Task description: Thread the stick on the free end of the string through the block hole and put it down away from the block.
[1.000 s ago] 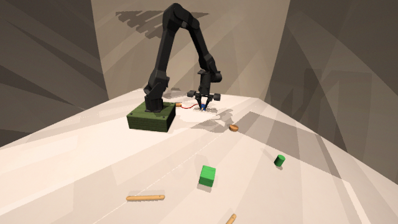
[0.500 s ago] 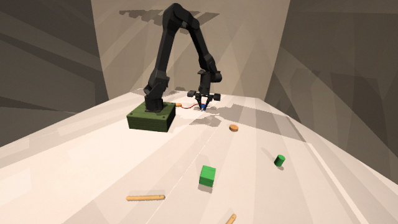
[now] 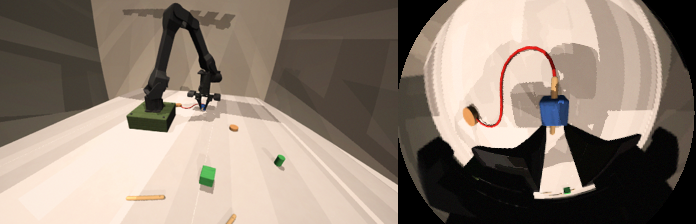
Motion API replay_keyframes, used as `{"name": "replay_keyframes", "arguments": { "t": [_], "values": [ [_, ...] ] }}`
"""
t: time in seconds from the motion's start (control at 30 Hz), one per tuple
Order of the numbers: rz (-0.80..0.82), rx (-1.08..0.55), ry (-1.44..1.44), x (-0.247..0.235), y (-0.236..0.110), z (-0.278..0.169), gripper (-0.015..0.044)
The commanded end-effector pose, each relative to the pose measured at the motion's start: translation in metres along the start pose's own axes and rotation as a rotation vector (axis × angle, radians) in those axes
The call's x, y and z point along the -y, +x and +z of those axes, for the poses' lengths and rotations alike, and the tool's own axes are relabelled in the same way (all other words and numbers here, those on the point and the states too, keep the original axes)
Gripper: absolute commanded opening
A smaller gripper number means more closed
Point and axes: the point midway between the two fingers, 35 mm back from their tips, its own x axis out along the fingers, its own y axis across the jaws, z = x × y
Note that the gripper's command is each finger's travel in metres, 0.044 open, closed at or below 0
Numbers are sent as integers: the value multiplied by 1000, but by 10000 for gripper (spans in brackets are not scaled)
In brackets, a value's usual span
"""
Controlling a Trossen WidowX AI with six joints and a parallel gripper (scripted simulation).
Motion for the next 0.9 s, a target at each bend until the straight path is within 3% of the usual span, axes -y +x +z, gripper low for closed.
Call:
{"name": "replay_keyframes", "arguments": {
  "t": [0.0, 0.53, 0.87],
  "values": [
    [1, -1, 0, 0, 0, 0, 105],
    [1, -1, 0, 0, 0, 0, 0],
    [-6, 109, -87, 6, -1, 1, 0]
  ]
}}
